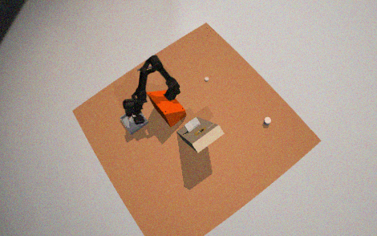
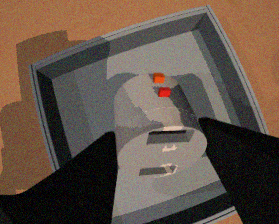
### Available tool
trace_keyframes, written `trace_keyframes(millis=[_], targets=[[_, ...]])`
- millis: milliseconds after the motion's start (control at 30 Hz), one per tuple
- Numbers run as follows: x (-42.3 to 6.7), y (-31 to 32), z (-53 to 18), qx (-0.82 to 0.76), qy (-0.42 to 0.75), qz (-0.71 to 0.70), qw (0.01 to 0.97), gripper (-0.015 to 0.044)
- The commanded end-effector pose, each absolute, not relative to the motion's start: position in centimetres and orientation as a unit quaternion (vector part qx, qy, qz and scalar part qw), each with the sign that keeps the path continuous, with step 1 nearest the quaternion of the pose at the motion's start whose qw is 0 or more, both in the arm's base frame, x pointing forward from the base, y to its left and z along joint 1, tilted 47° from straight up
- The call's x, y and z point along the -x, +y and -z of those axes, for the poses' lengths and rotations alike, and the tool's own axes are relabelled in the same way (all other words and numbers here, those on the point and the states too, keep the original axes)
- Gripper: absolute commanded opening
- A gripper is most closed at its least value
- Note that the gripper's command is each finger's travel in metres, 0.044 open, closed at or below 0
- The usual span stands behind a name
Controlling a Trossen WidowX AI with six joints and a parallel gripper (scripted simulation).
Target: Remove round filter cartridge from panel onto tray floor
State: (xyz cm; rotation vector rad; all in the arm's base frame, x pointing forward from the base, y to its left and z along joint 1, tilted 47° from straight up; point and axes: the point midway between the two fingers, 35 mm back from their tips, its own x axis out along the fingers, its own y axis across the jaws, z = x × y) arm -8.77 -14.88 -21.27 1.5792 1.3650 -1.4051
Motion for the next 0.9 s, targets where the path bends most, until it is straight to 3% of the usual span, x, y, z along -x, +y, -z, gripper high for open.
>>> trace_keyframes(millis=[0,300,600,867], targets=[[8.8,-14.9,21.3,-0.597,0.516,0.532,0.308,0.0210],[8.8,-14.9,21.3,-0.597,0.516,0.532,0.308,0.0440],[9.3,-19.8,16.6,-0.597,0.516,0.531,0.308,0.0440],[9.3,-19.2,17.5,-0.594,0.517,0.532,0.310,0.0440]])
